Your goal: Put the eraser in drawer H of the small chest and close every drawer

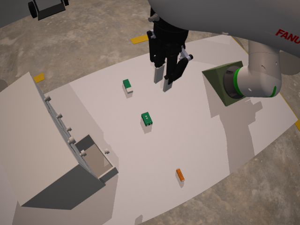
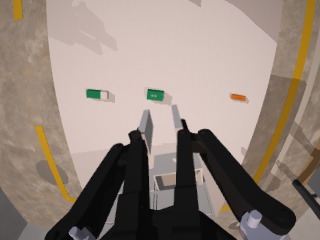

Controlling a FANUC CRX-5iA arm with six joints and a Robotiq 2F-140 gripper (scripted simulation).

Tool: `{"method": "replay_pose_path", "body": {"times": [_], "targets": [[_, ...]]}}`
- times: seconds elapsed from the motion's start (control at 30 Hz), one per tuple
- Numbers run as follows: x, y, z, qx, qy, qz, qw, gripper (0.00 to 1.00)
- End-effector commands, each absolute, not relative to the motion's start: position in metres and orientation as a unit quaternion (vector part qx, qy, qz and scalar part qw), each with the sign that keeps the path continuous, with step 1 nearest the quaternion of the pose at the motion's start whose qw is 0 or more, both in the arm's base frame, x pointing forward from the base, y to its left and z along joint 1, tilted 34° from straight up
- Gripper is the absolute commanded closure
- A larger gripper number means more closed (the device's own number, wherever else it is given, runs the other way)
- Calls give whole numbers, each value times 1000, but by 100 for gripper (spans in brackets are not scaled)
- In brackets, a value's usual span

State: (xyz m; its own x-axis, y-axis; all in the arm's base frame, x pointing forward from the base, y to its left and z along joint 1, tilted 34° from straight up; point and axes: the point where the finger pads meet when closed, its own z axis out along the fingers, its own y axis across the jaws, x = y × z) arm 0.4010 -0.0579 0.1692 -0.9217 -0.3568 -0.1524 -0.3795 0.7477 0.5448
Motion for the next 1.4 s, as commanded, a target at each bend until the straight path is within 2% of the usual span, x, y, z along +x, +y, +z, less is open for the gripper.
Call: {"method": "replay_pose_path", "body": {"times": [0.0,0.73,1.37], "targets": [[401,-58,169,-197,935,295,19,80],[402,-59,166,-183,937,296,15,80],[408,-66,138,-79,952,296,-18,80]]}}
